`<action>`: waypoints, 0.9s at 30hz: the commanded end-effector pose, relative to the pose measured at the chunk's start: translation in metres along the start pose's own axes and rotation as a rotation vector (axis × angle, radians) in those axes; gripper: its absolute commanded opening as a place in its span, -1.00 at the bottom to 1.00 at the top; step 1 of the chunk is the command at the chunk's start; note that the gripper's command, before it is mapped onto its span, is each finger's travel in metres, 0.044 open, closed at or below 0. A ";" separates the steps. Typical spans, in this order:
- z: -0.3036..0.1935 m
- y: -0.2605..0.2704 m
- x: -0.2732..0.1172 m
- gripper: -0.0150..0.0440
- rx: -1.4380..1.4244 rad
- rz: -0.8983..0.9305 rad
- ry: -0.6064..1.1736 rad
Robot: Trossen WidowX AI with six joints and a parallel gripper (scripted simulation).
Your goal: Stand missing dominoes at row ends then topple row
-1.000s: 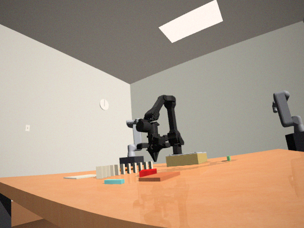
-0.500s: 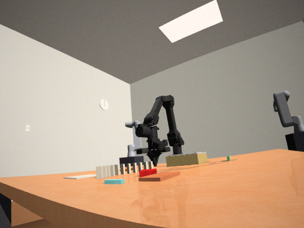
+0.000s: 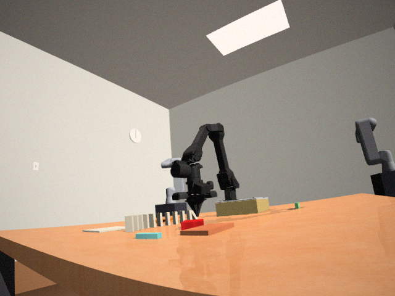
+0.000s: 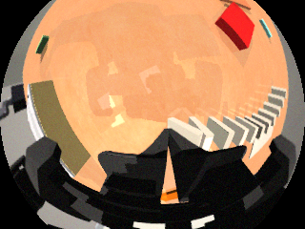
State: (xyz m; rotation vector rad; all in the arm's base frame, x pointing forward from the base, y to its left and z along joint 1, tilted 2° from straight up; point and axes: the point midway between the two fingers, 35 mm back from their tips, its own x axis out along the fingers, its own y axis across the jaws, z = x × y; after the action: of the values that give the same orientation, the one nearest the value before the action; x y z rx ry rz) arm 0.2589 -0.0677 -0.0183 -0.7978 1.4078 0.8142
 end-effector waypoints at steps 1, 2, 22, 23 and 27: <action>0.021 -0.008 -0.007 -0.49 -0.036 -0.041 -0.027; 0.026 -0.012 -0.014 -0.49 -0.043 -0.048 -0.032; -0.001 -0.024 -0.058 -0.49 -0.003 0.004 0.001; -0.001 -0.024 -0.058 -0.49 -0.003 0.004 0.001; -0.001 -0.024 -0.058 -0.49 -0.003 0.004 0.001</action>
State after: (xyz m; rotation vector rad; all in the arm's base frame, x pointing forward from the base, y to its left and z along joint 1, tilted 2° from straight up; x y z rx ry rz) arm 0.2796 -0.0812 0.0395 -0.7921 1.4079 0.8154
